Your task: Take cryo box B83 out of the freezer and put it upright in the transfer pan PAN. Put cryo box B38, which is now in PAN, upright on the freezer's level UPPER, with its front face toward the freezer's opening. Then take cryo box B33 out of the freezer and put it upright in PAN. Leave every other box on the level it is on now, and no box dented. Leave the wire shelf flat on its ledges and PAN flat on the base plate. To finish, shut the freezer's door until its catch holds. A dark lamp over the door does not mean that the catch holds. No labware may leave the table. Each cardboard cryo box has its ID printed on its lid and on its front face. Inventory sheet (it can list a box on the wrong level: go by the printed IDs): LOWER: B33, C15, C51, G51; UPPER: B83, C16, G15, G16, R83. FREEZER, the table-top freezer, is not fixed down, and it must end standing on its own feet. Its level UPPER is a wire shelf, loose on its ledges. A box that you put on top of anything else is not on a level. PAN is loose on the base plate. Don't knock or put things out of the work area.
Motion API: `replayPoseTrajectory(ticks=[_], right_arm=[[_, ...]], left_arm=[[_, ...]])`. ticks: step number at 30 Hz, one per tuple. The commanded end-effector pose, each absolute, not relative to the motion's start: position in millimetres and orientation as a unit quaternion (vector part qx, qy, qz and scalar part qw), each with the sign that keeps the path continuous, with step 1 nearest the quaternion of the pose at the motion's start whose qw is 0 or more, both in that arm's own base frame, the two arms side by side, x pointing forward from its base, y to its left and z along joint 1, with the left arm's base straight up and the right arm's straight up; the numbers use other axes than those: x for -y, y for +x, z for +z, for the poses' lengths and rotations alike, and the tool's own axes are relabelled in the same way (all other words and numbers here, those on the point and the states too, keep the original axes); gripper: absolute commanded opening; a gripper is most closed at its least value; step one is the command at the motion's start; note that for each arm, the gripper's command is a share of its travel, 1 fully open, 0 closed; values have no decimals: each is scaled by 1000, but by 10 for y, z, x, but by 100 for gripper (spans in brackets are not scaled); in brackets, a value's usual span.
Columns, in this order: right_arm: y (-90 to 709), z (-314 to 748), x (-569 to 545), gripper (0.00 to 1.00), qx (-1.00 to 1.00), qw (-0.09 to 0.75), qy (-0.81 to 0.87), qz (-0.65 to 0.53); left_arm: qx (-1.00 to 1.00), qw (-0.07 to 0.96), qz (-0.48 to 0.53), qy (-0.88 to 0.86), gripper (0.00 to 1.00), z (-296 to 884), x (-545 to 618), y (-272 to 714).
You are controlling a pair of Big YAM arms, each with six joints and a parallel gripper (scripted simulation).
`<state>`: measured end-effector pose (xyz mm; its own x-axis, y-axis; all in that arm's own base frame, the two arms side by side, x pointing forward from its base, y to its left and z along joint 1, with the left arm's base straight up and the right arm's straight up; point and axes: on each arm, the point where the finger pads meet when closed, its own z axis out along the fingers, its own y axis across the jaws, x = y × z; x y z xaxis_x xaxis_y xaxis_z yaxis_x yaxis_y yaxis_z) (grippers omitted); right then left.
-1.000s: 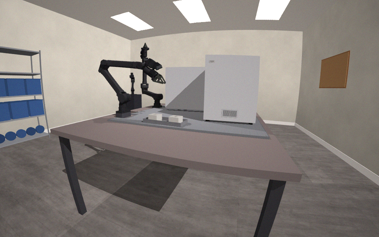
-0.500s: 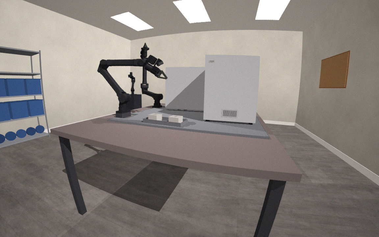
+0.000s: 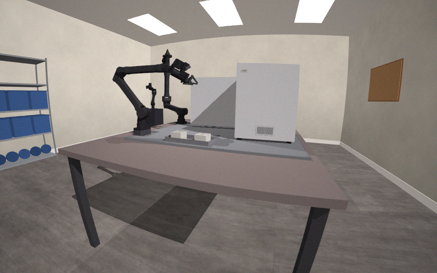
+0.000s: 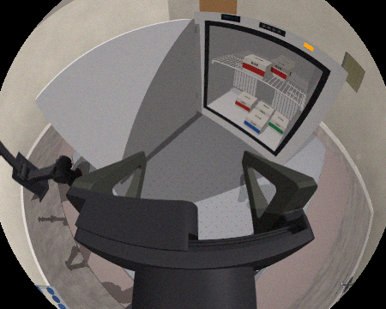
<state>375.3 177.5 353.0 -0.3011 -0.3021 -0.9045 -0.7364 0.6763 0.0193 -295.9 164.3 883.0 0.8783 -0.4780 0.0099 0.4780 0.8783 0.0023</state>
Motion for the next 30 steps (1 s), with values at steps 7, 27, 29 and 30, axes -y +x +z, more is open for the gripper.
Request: replayPoseTrajectory(ticks=[7, 27, 29, 30], right_arm=[[3807, 3820, -1861, 100, -758, 507, -349, 218], [3389, 3704, -2232, 100, -778, 514, -302, 199], [3351, 3704, -2273, 100, -780, 515, -296, 197], [3333, 3704, -2293, 100, -781, 516, -294, 195]], left_arm=[[-13, 967, -253, 3, 0, 8838, -1585, -2837], [-13, 967, -253, 3, 0, 8838, -1585, -2837], [-13, 967, -253, 3, 0, 8838, -1585, -2837], [-13, 967, -253, 3, 0, 8838, -1585, -2837]])
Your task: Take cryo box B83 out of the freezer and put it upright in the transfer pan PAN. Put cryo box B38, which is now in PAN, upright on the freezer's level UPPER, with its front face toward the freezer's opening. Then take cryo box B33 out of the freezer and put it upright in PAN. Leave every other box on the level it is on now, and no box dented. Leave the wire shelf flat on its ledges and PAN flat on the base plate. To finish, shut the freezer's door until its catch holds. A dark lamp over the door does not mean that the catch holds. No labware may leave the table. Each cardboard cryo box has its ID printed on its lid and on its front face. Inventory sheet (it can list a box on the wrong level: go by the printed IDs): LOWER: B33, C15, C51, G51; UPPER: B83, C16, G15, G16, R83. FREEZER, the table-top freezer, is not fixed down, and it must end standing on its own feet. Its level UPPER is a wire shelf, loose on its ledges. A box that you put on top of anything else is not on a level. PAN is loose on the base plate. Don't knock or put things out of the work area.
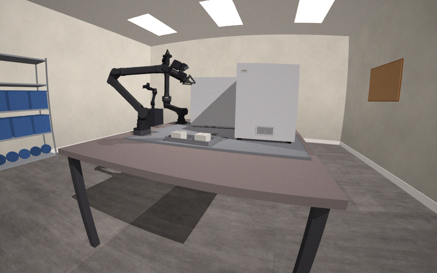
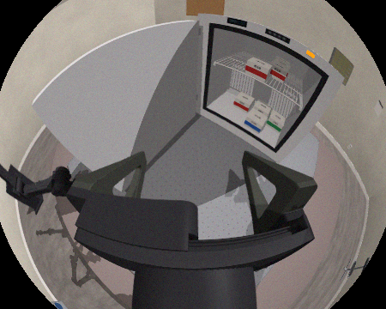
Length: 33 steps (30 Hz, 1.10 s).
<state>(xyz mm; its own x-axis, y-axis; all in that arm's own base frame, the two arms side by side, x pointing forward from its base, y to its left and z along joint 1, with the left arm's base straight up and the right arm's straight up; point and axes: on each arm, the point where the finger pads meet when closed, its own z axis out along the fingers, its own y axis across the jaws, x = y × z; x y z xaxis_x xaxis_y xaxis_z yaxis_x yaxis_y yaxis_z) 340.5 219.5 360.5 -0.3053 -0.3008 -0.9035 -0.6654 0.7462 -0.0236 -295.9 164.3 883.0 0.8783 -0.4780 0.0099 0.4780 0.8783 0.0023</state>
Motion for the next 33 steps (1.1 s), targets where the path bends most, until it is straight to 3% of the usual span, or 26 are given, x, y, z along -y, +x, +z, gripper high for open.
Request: replayPoseTrajectory(ticks=[1, 33], right_arm=[[3315, 3704, -2314, 100, -782, 516, -291, 194], [2904, 3952, -3002, 100, -803, 533, -214, 160]], left_arm=[[-13, 967, -253, 3, 0, 8838, -1585, -2837], [-13, 967, -253, 3, 0, 8838, -1585, -2837]])
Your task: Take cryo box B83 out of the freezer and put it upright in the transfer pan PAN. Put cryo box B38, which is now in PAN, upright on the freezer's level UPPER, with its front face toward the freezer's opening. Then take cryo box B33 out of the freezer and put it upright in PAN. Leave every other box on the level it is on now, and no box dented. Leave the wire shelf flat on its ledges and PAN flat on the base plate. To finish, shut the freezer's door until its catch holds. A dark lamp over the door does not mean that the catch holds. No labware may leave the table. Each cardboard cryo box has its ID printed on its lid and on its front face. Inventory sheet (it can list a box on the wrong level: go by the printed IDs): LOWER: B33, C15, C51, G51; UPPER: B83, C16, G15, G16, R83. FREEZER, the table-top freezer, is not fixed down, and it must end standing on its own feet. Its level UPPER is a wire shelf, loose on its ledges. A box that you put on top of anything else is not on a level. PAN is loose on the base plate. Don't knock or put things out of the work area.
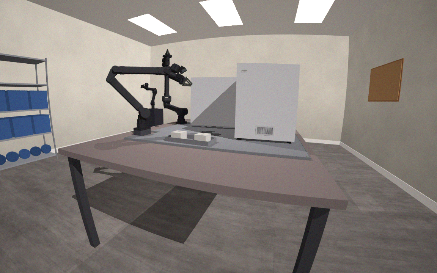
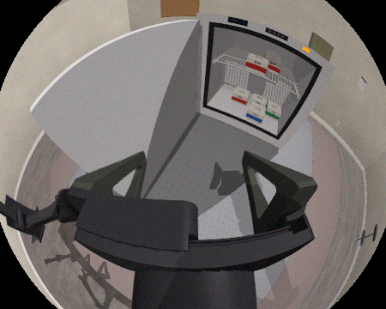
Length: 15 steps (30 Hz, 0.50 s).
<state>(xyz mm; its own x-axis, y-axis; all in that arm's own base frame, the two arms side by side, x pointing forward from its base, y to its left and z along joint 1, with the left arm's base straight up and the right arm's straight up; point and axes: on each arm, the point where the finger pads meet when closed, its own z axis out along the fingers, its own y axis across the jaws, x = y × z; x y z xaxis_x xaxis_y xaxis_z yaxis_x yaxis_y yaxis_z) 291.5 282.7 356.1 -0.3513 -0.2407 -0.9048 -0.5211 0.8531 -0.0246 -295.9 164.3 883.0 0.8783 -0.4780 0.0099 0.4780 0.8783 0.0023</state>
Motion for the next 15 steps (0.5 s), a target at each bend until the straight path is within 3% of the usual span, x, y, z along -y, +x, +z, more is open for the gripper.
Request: replayPoseTrajectory(ticks=[1, 15], right_arm=[[2889, 3951, -3027, 100, -804, 533, -212, 158], [2724, 3935, -3333, 100, -813, 536, -180, 141]], left_arm=[[-13, 967, -253, 3, 0, 8838, -1585, -2837], [-13, 967, -253, 3, 0, 8838, -1585, -2837]])
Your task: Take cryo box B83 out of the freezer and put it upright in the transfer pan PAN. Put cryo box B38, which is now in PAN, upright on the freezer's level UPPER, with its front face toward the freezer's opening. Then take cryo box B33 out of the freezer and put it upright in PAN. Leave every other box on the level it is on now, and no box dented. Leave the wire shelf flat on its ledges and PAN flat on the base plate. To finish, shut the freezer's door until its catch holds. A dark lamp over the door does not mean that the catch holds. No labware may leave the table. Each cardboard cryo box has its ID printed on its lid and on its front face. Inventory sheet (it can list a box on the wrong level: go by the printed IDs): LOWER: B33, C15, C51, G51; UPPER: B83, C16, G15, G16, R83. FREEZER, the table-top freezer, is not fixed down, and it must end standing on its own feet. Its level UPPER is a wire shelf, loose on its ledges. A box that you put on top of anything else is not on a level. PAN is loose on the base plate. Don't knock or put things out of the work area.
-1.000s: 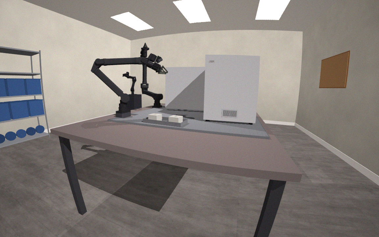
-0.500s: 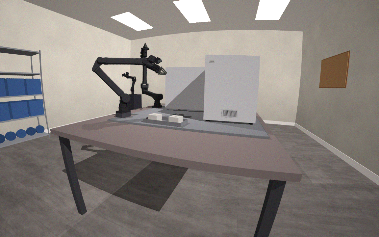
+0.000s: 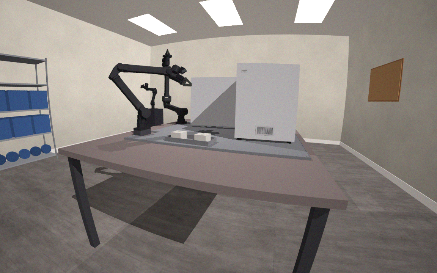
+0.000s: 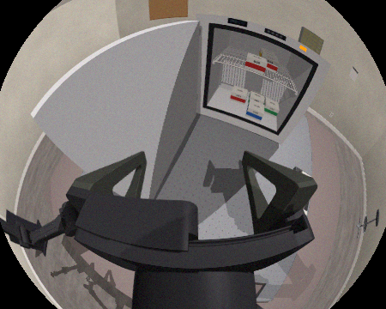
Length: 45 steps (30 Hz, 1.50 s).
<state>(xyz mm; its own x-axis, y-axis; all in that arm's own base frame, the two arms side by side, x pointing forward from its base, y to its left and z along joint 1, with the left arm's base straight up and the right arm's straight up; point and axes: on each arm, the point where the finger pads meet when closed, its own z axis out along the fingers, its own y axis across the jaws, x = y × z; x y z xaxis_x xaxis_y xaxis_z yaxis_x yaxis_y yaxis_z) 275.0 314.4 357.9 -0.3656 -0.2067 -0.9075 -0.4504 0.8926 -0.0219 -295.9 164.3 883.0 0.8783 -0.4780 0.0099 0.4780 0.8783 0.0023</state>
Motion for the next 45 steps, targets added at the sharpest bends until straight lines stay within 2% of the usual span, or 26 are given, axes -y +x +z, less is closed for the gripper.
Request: replayPoseTrajectory(ticks=[1, 18, 45], right_arm=[[2711, 3934, -3359, 100, -814, 536, -177, 140], [2538, 3909, -3757, 100, -823, 538, -137, 117], [1923, 3629, -3436, 100, -830, 529, -146, 98]], left_arm=[[-13, 967, -253, 3, 0, 8838, -1585, -2837], [-13, 967, -253, 3, 0, 8838, -1585, -2837], [-13, 967, -253, 3, 0, 8838, -1585, -2837]])
